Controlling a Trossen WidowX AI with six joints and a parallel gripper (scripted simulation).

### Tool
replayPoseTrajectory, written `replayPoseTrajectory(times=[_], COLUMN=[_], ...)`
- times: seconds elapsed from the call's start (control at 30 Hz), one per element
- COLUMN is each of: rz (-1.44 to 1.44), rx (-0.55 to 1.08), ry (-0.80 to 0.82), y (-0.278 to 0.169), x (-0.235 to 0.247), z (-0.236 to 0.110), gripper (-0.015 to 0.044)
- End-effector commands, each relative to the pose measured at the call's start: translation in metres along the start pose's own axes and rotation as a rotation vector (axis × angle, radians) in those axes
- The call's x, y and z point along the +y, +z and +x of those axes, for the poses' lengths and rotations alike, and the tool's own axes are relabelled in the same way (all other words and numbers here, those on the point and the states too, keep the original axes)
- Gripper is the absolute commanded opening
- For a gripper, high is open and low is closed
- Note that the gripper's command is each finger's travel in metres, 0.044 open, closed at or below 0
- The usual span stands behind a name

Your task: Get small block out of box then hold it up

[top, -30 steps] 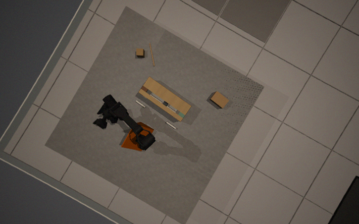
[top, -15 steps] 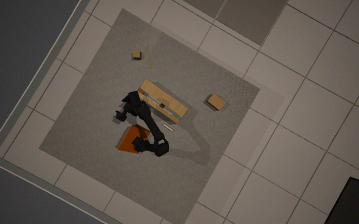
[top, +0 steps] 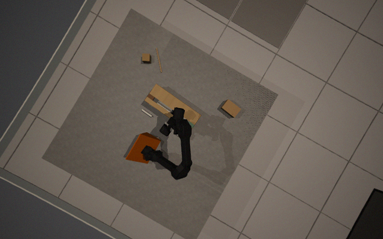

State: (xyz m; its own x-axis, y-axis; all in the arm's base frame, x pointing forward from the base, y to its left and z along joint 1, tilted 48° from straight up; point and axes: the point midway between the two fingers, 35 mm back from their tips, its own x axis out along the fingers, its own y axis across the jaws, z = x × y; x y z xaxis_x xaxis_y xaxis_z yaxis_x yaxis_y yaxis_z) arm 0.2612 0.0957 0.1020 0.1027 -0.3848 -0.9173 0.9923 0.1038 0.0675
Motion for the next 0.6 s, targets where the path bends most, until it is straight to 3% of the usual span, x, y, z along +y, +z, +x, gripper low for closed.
replayPoseTrajectory(times=[0.0, 0.57], rz=[-0.018, -0.018], rx=[-0.086, -0.085], ry=[0.024, 0.024], y=[0.035, 0.039], x=[0.002, 0.004], z=[-0.01, 0.005], gripper=[0.04, 0.04])
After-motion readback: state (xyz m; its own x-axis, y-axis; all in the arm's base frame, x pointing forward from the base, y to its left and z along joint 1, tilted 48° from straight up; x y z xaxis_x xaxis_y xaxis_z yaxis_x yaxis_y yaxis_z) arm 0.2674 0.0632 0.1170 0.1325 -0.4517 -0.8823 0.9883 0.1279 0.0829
